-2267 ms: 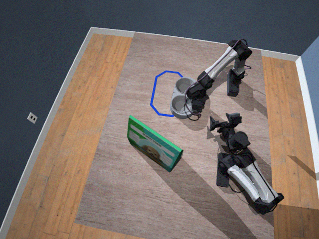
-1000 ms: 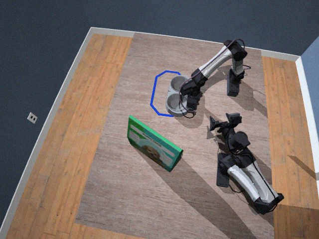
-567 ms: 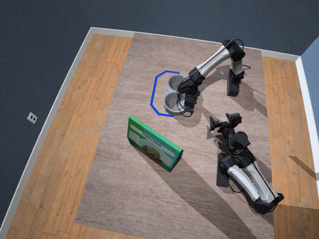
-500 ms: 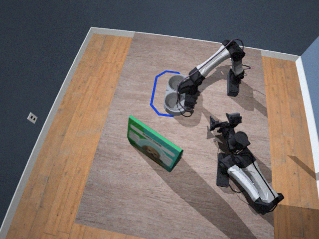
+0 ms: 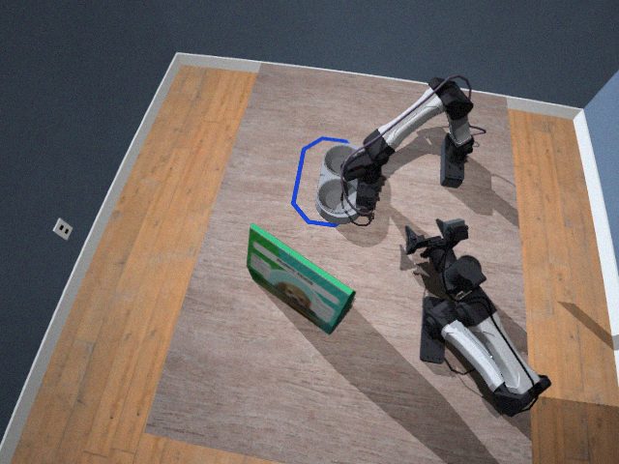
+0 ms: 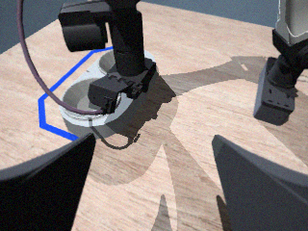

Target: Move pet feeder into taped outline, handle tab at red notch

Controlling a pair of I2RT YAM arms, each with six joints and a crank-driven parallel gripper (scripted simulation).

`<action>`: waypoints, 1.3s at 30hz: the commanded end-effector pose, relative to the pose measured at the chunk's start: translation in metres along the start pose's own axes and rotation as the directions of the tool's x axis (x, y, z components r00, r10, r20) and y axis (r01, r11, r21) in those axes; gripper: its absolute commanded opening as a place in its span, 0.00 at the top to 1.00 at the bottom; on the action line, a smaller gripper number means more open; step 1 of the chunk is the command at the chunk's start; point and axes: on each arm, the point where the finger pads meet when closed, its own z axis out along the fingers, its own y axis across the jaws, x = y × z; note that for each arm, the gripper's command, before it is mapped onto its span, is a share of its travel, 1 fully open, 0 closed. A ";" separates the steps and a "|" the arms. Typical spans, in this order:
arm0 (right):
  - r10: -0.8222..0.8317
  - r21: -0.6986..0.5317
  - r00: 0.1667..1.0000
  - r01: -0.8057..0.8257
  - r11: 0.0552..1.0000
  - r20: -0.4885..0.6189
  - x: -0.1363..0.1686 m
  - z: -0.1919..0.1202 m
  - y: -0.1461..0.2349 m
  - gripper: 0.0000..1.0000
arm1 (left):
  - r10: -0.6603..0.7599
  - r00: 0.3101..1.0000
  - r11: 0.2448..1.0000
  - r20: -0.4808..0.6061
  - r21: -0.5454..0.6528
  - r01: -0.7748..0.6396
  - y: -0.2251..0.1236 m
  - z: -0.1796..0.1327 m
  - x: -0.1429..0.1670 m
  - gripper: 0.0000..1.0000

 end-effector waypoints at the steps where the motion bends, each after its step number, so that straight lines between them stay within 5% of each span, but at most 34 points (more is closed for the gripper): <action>1: -0.026 -0.005 1.000 0.025 1.000 -0.006 0.008 0.001 -0.019 0.88 | 0.010 0.999 0.996 0.039 -0.090 -0.006 0.017 0.000 -0.012 0.00; 28: -0.012 0.019 1.000 0.012 1.000 0.008 0.018 0.002 -0.064 0.88 | 0.008 0.999 0.986 0.048 -0.164 0.000 0.030 -0.001 -0.014 0.00; 30: -0.017 0.030 1.000 0.017 0.999 0.012 0.017 -0.004 -0.062 0.64 | 0.008 0.999 0.987 0.035 -0.161 -0.002 0.029 -0.001 -0.011 0.00; 39: -0.018 0.066 1.000 0.017 0.998 0.024 0.015 -0.041 -0.064 0.63 | 0.008 0.999 0.987 0.035 -0.161 -0.002 0.029 -0.001 -0.011 0.00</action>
